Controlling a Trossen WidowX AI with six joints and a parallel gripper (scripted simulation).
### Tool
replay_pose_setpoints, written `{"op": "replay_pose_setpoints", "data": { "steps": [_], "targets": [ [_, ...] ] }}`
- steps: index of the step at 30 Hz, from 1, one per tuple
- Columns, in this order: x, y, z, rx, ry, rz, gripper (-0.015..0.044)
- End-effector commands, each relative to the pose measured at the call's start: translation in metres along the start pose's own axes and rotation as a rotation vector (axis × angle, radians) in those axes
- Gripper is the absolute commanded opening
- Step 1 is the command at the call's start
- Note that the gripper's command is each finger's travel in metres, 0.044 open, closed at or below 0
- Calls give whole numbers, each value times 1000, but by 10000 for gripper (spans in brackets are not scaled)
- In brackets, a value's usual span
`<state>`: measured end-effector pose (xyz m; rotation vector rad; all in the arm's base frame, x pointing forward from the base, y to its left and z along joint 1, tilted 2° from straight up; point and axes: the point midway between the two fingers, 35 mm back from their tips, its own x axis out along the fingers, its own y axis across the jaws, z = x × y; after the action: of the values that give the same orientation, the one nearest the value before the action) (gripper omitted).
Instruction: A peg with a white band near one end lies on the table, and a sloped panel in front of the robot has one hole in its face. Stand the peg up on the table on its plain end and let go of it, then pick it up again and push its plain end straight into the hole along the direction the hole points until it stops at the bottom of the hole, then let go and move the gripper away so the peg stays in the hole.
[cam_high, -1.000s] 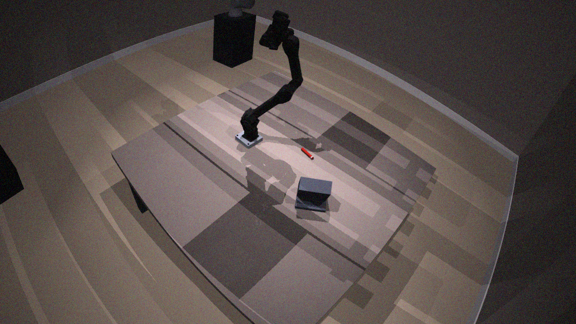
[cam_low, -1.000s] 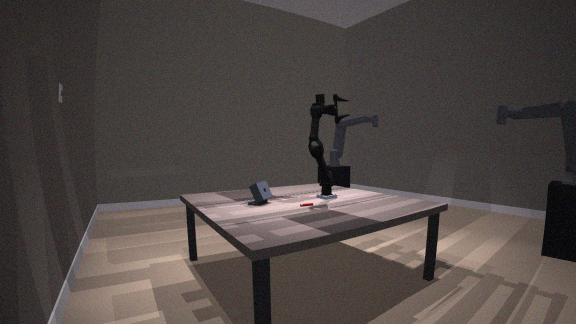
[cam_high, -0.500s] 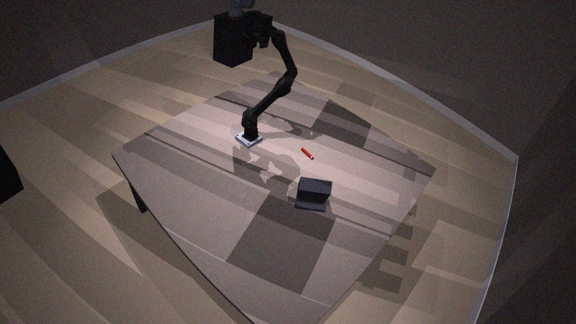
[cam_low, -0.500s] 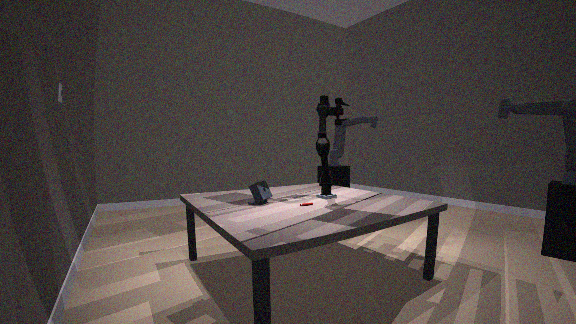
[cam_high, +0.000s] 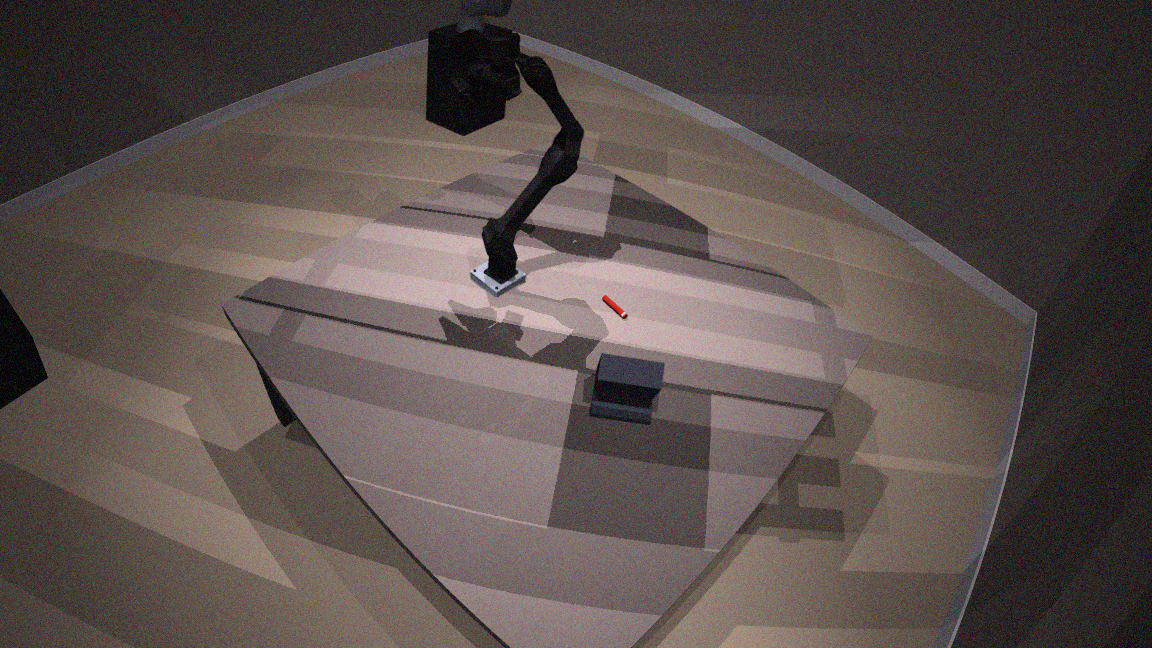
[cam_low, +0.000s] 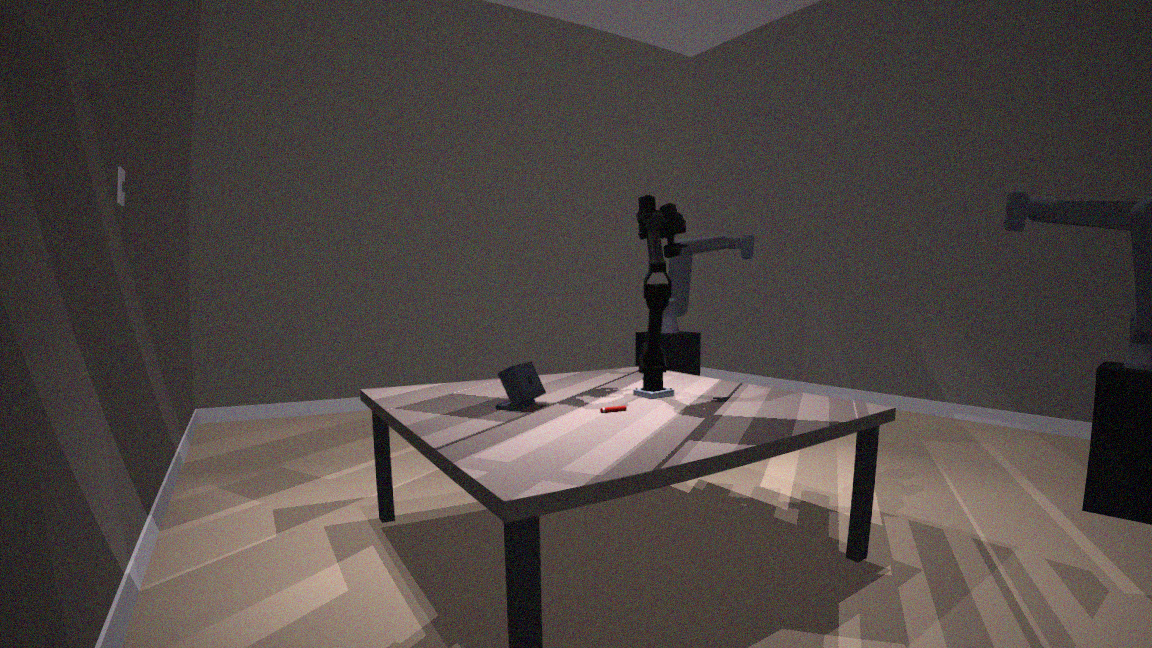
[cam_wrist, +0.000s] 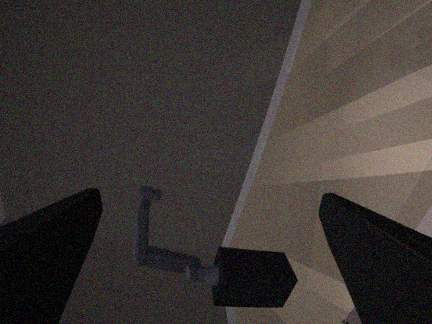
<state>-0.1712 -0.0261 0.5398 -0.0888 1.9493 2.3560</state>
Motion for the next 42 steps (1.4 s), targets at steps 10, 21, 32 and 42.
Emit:
{"op": "replay_pose_setpoints", "data": {
  "steps": [10,21,32,42],
  "targets": [
    [-1,-10,-99,-244,349,1,440],
    [-34,-26,-173,-452,645,55,440],
    [-92,-55,-241,-673,943,131,440],
    [-162,-90,-282,-869,1201,231,440]
  ]
}}
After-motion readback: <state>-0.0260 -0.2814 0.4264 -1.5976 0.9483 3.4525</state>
